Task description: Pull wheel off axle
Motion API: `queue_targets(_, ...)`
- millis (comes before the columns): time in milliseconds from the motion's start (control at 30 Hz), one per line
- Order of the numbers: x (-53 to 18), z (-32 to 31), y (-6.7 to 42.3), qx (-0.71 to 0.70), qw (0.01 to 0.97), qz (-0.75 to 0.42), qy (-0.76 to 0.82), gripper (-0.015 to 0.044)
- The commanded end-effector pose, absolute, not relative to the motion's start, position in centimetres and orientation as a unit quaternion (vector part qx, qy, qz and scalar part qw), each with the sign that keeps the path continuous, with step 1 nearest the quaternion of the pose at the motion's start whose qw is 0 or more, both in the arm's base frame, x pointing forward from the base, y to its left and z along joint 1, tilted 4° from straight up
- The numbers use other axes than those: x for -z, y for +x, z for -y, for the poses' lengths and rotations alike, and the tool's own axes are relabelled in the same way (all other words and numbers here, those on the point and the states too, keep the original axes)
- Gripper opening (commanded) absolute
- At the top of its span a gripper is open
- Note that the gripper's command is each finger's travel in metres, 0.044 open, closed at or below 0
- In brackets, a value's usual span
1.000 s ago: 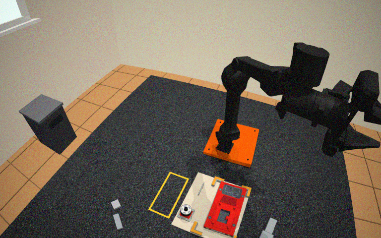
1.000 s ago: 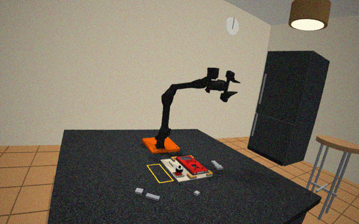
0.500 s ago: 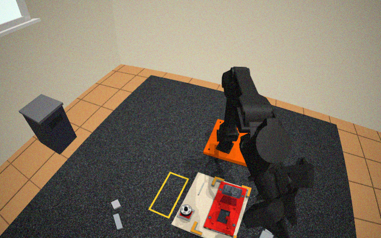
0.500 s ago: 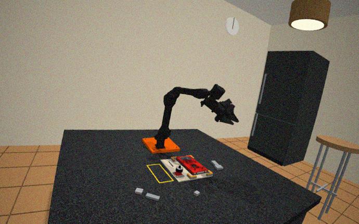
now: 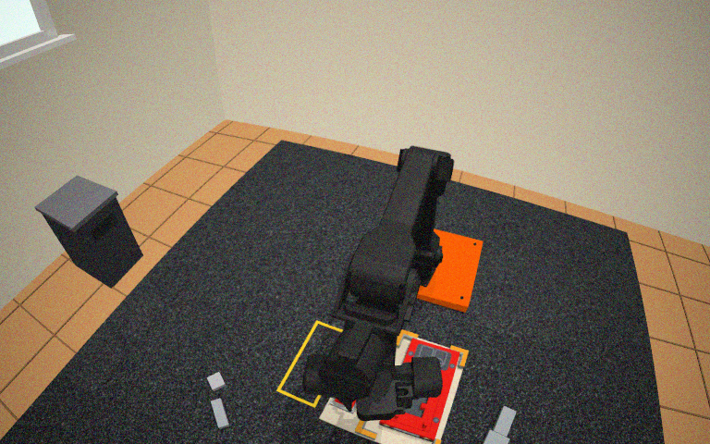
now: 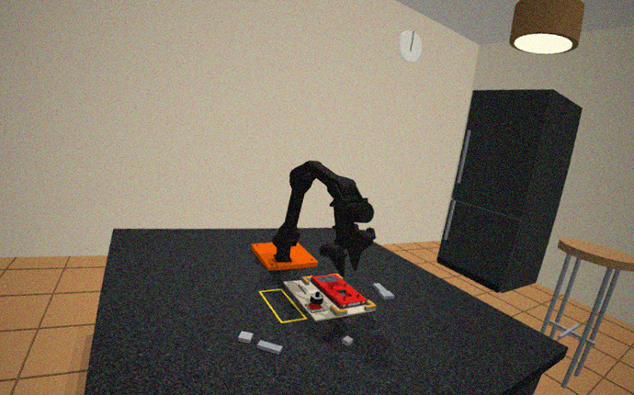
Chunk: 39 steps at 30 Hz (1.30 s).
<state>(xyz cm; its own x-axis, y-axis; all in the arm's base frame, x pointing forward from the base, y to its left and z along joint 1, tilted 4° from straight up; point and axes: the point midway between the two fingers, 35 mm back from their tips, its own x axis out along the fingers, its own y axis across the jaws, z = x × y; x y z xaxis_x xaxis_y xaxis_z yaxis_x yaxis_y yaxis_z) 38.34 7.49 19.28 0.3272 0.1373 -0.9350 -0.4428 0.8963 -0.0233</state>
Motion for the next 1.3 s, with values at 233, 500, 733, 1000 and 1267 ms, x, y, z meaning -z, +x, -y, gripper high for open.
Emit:
queue_targets(233,-15.6,-1.1,34.9,-0.031,0.738,-0.671,-0.060,0.0300)
queue_targets(500,-14.4,-1.0,35.1,-0.031,0.738,-0.671,-0.060,0.0300)
queue_targets(733,-9.3,-0.9,35.7,-0.031,0.738,-0.671,-0.060,0.0300)
queue_targets(1000,-8.4,-0.8,35.5,-0.032,0.733,-0.677,-0.058,0.0247)
queue_targets(1267,-8.4,-0.8,35.5,-0.032,0.733,-0.677,-0.058,0.0175)
